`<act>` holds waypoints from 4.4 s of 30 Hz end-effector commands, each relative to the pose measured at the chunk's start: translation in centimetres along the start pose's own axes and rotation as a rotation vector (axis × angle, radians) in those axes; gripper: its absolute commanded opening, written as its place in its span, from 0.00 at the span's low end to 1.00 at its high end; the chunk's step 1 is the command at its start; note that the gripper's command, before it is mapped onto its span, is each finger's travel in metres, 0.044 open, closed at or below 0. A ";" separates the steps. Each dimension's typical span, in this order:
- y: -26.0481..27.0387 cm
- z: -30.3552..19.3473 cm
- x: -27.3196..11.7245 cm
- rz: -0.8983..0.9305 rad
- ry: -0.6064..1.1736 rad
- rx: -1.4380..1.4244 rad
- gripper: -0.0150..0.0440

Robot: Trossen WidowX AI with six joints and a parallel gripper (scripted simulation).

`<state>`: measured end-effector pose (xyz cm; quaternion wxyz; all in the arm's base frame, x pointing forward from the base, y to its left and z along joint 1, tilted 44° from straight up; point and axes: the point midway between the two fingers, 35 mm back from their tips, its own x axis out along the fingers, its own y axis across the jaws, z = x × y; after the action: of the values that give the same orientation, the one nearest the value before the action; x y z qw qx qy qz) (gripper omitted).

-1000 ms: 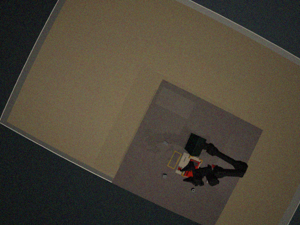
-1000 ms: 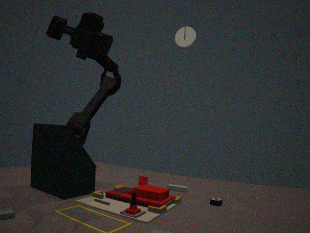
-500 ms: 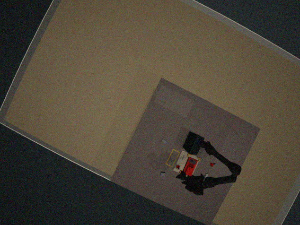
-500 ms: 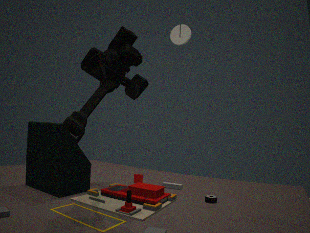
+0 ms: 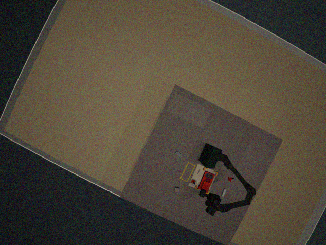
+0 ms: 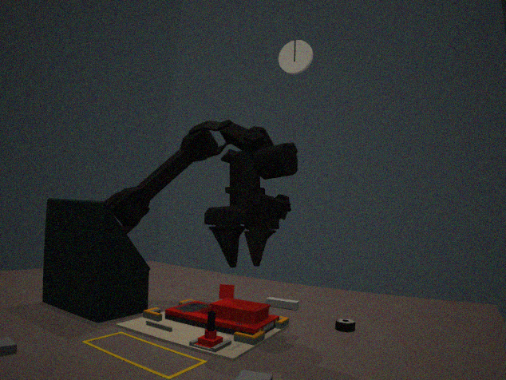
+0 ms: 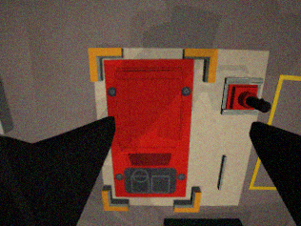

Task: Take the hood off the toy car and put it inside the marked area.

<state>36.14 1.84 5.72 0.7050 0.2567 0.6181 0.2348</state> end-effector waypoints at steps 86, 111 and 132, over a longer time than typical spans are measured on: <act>2.7 -2.3 7.9 0.066 0.107 -0.019 1.00; 2.8 -2.5 9.2 0.066 0.107 -0.019 1.00; 2.6 -2.3 8.6 0.062 0.103 -0.021 0.44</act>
<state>34.90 9.71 0.59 0.6667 0.2576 0.6429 0.2754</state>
